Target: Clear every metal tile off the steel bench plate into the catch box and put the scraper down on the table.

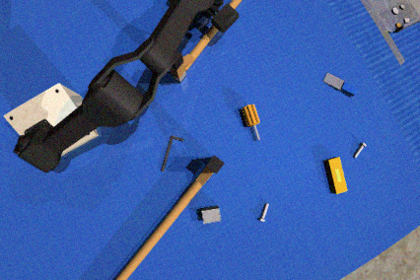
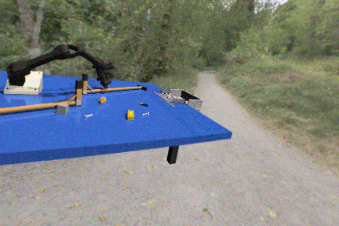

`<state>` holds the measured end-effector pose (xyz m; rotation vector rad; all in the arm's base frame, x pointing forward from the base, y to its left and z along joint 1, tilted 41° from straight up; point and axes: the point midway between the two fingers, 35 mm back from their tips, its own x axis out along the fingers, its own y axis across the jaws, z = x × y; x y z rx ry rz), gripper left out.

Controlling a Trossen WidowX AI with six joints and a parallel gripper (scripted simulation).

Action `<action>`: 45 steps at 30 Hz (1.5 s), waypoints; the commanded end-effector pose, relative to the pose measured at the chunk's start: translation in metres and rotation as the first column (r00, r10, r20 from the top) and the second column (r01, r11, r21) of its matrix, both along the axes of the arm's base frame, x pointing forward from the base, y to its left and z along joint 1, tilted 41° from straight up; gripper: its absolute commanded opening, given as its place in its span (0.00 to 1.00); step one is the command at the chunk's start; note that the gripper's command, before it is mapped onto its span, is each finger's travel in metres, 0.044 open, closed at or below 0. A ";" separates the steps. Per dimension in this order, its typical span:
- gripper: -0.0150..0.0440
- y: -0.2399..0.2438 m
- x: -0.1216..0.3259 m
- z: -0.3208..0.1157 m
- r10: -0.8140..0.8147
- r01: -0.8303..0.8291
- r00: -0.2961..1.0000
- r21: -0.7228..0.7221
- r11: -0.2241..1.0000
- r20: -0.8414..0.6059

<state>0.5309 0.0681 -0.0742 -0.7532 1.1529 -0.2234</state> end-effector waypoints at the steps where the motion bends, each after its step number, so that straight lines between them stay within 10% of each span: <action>1: 0.25 -0.001 0.004 0.004 0.005 -0.005 1.000 0.004 1.000 0.002; 45: 0.25 -0.031 0.022 0.029 0.005 -0.005 1.000 0.003 1.000 0.002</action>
